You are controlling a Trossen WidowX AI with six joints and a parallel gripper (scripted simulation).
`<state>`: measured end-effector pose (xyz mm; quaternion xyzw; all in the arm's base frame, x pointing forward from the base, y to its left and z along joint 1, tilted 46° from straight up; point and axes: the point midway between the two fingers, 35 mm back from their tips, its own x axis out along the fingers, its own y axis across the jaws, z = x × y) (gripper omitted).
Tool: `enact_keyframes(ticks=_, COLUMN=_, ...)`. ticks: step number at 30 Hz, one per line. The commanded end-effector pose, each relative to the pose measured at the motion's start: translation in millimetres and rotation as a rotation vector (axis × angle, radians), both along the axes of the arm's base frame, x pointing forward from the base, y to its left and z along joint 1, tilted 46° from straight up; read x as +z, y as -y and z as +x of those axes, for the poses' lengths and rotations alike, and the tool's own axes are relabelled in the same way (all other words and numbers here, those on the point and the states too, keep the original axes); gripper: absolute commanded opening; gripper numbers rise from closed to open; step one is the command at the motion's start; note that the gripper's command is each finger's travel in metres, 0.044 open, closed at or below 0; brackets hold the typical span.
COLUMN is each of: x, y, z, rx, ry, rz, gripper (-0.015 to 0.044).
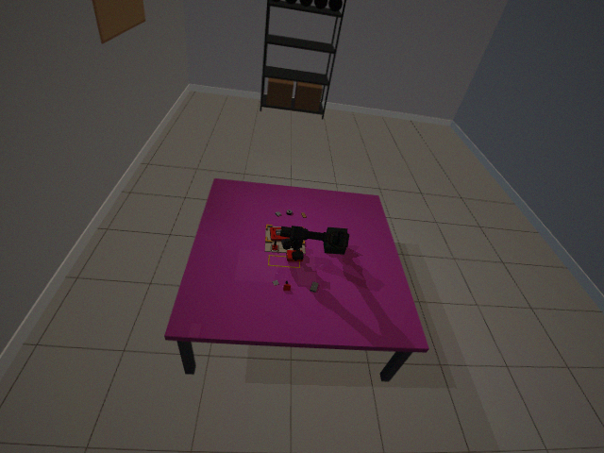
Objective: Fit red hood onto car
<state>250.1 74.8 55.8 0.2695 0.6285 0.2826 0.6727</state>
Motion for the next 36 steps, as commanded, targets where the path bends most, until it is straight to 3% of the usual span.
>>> enact_keyframes(ticks=1, x=7, y=7, z=1, rx=-0.002, ry=0.007, rz=-0.004, gripper=0.0000)
enact_keyframes(ticks=36, x=58, y=62, z=-3, rx=-0.002, ry=0.006, rz=-0.007, gripper=0.0000)
